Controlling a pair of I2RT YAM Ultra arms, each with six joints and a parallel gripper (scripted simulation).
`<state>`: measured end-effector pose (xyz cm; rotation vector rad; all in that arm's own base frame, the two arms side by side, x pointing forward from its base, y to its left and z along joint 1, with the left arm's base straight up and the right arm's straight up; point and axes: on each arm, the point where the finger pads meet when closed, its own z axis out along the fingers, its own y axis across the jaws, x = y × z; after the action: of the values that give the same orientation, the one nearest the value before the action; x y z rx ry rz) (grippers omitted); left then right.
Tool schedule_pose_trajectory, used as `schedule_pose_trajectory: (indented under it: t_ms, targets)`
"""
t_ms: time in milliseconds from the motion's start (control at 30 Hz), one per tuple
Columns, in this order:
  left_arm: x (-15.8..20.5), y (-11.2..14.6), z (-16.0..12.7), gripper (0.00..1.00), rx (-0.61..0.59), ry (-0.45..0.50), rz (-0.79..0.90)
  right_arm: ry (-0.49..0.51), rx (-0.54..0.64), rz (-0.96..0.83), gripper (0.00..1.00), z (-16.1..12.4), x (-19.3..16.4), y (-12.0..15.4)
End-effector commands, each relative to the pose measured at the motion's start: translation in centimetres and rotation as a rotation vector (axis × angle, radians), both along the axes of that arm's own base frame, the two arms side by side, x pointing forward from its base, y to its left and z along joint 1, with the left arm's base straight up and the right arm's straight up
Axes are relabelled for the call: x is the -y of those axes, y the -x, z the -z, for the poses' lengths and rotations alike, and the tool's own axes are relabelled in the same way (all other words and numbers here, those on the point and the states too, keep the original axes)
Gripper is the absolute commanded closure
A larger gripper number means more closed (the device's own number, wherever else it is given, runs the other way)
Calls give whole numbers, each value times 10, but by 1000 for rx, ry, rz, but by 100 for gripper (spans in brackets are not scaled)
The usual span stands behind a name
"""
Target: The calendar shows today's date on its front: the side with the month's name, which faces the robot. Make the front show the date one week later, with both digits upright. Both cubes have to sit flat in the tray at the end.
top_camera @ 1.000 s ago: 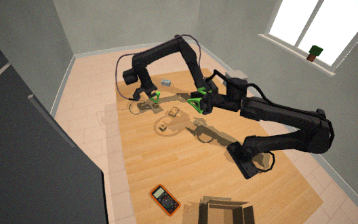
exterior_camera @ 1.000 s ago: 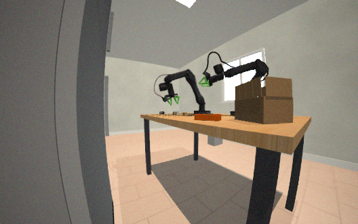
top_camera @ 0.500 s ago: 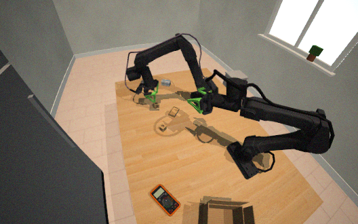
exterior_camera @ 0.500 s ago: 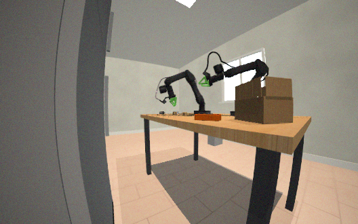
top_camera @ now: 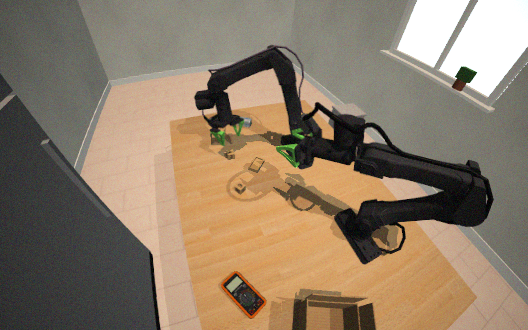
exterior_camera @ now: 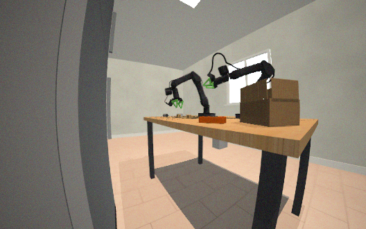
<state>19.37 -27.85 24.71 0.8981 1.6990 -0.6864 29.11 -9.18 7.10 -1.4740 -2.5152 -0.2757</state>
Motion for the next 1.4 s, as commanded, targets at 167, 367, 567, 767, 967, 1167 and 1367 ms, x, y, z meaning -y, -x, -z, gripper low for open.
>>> schedule_pose_trajectory:
  t_ms: [167,367,567,767,967,1167,1367]
  targets:
    - [-1,-1,-18,0,26,36,-4,30,55,453,0,-12,13,1]
    - [-1,-1,-18,0,26,36,-4,40,48,713,0,-12,22,9]
    - [-1,-1,-18,0,26,36,-4,50,43,912,0,-12,28,15]
    - [-1,-1,-18,0,26,36,-4,51,38,1161,0,-12,35,23]
    - [-1,-1,-18,0,26,36,-4,53,35,1279,0,-12,36,29]
    - [-1,-1,-18,0,26,36,-4,45,34,1274,0,-14,35,31]
    - [-1,-1,-18,0,26,36,-4,45,34,1274,0,-14,35,31]
